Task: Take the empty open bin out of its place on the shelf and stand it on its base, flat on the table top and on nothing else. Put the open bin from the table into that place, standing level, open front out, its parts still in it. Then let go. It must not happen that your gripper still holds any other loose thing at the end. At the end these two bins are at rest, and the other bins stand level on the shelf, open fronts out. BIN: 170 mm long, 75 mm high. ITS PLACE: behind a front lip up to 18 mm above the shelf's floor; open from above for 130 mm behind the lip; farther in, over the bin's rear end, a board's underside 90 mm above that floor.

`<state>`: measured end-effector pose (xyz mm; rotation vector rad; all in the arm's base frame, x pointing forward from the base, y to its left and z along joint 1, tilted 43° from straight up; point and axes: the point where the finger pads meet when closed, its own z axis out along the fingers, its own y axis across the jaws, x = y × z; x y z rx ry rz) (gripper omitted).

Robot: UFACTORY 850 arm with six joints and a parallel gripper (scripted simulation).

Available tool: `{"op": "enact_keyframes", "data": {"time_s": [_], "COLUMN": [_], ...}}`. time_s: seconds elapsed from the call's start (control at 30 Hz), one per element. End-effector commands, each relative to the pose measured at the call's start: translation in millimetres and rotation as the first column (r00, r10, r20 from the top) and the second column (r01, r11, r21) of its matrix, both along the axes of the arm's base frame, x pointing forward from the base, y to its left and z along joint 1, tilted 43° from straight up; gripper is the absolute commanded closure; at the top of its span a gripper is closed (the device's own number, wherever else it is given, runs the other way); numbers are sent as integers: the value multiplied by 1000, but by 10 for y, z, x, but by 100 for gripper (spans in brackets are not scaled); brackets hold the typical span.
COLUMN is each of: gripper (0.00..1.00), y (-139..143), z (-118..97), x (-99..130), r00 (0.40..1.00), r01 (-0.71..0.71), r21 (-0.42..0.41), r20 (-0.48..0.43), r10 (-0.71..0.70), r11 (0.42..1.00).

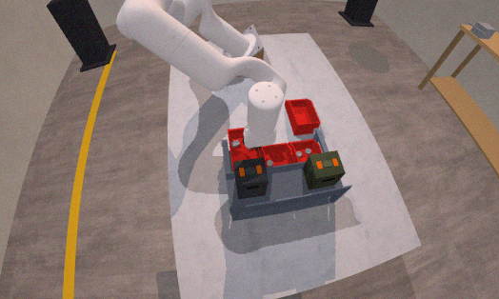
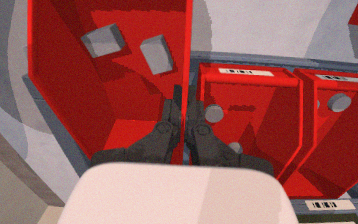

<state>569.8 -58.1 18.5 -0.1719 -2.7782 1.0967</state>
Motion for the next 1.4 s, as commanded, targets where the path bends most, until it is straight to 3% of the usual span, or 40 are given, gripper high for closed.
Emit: {"op": "enact_keyframes", "data": {"time_s": [0.0,1.37], "gripper": [100,100], "y": [6,-12], "z": [6,-2], "x": [8,154], "r00": [1000,1000], "r01": [-1,-16], "r21": [0,-1], "r20": [2,18], "r10": [1,17], "r11": [1000,1000]}}
